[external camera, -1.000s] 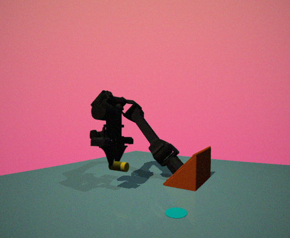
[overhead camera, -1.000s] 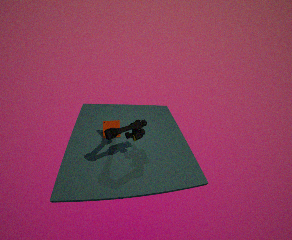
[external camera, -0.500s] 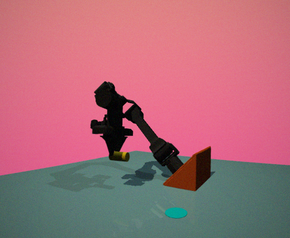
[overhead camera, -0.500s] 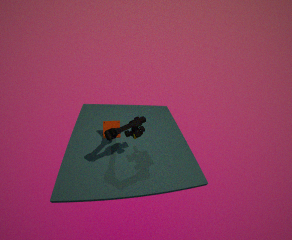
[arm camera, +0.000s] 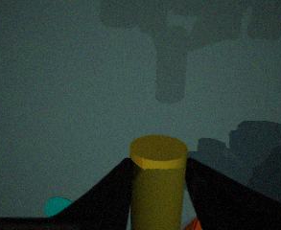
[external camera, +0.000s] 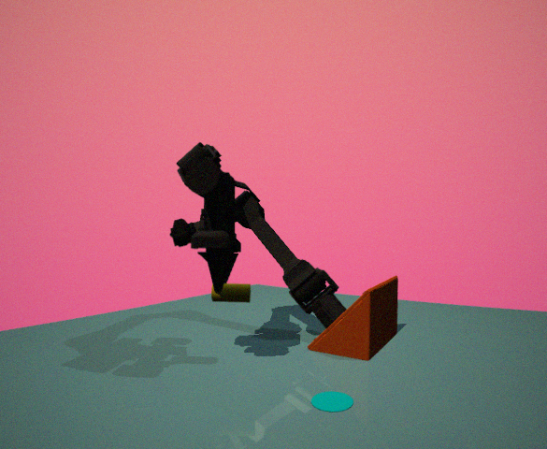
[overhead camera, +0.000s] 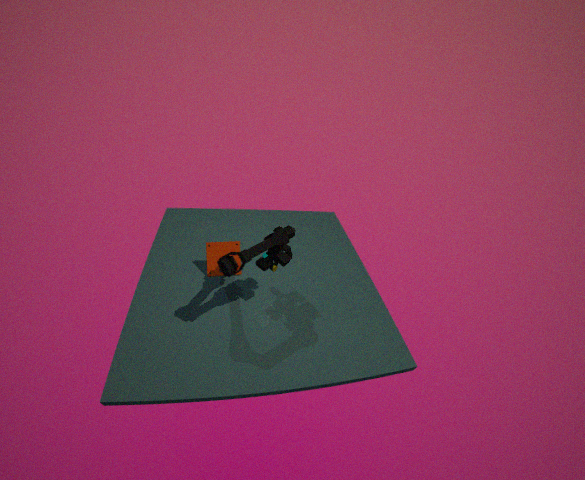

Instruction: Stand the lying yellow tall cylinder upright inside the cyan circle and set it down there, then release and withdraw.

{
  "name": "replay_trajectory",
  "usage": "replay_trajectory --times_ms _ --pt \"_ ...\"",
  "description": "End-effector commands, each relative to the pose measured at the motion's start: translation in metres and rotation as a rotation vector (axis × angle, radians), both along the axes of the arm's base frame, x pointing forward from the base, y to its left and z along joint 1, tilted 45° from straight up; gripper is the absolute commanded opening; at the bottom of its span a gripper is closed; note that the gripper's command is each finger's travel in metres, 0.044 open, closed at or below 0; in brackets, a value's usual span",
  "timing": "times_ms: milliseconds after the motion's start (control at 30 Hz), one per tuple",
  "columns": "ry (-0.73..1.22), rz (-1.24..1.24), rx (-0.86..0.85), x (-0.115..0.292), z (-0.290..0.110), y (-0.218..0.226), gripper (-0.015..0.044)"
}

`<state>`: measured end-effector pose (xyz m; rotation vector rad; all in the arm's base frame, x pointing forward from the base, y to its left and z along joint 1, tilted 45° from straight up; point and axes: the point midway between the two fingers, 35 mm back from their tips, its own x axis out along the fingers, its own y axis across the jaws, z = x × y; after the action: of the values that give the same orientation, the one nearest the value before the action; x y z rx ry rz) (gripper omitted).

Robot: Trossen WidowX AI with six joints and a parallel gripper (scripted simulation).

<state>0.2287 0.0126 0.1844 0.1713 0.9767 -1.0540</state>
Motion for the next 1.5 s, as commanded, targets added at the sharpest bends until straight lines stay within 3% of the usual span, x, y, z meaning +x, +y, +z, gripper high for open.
replay_trajectory --times_ms 0,1467 --pt "0.069 0.069 -0.006 0.006 -0.006 0.010 0.0105" --pt "0.893 0.933 -0.137 0.033 -0.087 0.115 0.0105"
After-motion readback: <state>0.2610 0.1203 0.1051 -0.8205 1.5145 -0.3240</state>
